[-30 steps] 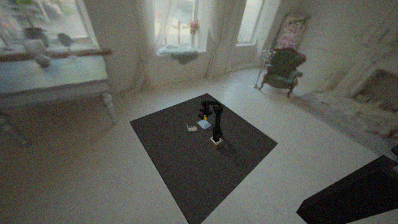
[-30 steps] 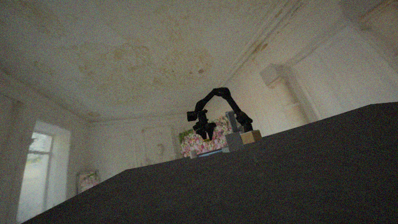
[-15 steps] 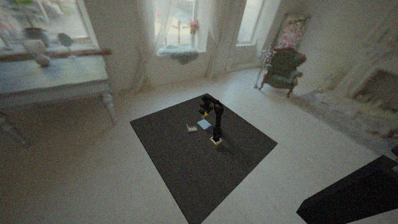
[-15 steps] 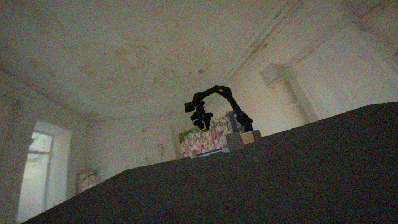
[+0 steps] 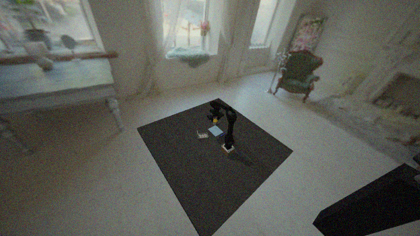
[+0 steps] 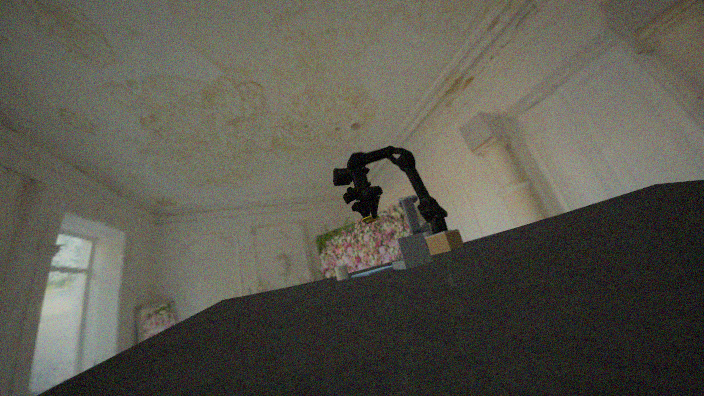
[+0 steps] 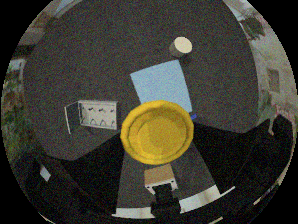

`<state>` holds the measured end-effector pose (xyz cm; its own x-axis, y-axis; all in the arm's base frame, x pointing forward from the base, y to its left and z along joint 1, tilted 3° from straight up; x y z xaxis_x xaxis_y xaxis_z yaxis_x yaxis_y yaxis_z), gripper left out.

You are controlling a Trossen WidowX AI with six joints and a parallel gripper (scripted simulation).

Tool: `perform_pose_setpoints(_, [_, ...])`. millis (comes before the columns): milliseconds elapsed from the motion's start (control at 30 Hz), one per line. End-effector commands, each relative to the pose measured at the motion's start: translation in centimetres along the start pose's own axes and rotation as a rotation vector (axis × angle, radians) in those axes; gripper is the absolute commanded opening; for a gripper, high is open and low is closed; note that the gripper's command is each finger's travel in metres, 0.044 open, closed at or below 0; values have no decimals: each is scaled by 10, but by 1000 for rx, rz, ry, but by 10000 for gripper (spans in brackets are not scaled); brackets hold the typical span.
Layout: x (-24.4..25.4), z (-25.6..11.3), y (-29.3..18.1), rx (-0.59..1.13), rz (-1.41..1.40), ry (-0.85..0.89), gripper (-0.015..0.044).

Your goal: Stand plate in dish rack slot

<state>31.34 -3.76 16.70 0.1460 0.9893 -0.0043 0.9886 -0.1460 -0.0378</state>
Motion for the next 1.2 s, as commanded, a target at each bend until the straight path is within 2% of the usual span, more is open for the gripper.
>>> perform_pose_setpoints(0, [23, 1, -18, -1, 104, 4, 0])
perform_pose_setpoints(133, [43, 3, -37, 1, 217, 5, 0])
perform_pose_setpoints(333, [44, 5, -38, 8, 207, 14, 0])
perform_pose_setpoints(733, [45, 42, -31, 89, -64, 201, 0])
perform_pose_setpoints(1167, [43, 79, -28, 83, -342, 436, 0])
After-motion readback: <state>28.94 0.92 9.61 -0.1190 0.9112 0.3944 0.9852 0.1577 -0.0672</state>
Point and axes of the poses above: the point midway between the two fingers, 35 mm back from their tips, its own z axis out along the fingers, its own x axis across the jaws, y = z × x, the point moved 4 cm from there along -z, back along the fingers
